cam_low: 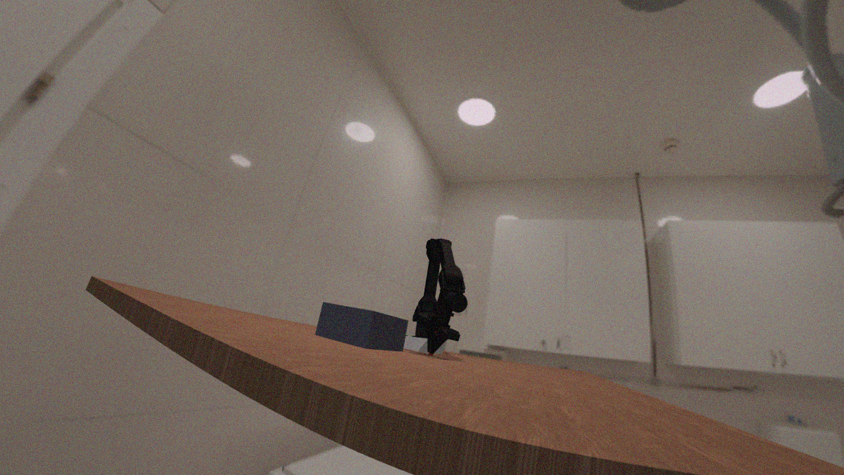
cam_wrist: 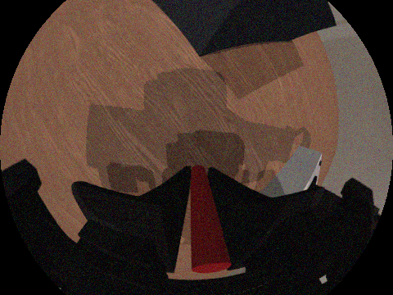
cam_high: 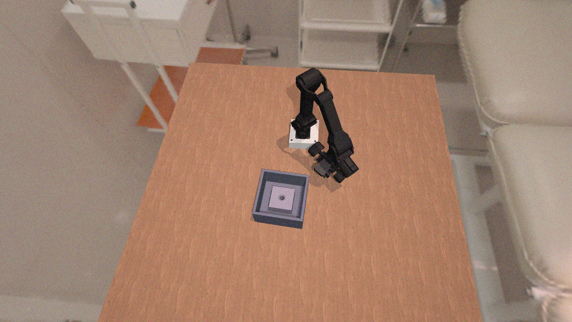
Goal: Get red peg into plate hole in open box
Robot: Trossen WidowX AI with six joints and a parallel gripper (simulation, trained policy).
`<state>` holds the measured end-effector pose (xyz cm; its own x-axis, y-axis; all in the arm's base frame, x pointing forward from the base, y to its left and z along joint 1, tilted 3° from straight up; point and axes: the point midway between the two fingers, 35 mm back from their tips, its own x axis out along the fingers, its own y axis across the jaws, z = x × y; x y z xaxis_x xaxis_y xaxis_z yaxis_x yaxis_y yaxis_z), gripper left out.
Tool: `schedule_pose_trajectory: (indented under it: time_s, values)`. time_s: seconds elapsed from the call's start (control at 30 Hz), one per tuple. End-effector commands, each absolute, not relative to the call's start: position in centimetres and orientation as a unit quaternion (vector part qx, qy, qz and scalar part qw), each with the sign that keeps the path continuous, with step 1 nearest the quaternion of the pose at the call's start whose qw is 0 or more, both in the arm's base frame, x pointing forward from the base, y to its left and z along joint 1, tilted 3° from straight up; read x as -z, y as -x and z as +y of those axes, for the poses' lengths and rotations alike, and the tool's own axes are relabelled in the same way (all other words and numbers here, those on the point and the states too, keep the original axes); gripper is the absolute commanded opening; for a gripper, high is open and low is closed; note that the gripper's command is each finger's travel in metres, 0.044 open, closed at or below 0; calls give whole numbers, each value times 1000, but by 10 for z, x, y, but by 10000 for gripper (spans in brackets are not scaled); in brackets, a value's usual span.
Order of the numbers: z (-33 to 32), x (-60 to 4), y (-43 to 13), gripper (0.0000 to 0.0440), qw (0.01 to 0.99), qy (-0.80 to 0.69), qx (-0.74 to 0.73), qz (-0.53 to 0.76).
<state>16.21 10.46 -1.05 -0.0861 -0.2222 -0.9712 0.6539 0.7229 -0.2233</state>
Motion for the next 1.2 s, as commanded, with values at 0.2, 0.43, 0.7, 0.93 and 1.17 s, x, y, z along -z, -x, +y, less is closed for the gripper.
schedule_pose_trajectory:
  time_s: [0.2, 0.43, 0.7, 0.93, 1.17]
  values:
    - [101, -24, -183, 0, 686, -163, 329, 628]
    - [93, -54, -195, 0, 704, -162, 332, 607]
    - [82, -90, -216, 0, 720, -181, 345, 575]
    - [63, -111, -235, 0, 723, -207, 371, 545]
    - [39, -121, -255, 0, 721, -232, 394, 520]
